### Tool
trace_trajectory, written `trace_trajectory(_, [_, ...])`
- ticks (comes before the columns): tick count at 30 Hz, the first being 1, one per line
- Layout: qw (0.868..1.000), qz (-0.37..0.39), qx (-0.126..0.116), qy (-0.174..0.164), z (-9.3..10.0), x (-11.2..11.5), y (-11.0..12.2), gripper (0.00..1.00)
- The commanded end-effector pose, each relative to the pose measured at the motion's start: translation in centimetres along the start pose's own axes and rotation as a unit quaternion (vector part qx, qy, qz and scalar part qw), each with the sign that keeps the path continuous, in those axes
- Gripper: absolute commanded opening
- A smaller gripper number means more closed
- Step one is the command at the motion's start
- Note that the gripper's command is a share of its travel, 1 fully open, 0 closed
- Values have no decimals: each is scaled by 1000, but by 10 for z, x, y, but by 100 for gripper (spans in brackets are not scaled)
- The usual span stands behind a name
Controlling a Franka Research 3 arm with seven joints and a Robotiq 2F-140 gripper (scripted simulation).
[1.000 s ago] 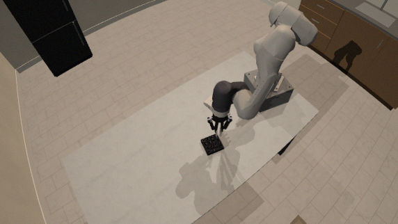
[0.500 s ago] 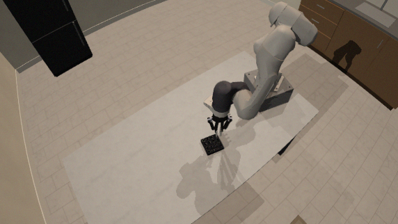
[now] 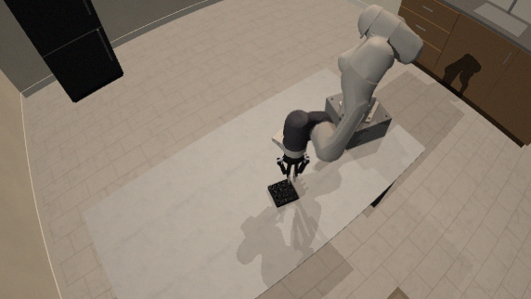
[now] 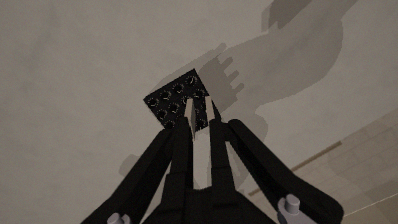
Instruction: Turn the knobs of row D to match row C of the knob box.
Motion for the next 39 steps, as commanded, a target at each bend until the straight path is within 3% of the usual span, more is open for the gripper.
trace_trajectory(1, [1000, 4, -3, -2, -4, 1, -1, 12])
trace_trajectory(25, [1000, 4, -3, -2, -32, 1, -2, 12])
trace_trajectory(39, [1000, 4, -3, -2, -36, 0, -2, 12])
Point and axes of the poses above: the point where the finger pads meet when closed, its own z axis back along the fingers, its own y axis across the jaws, x = y × z, the point moved 2 cm from there along z, back along the fingers
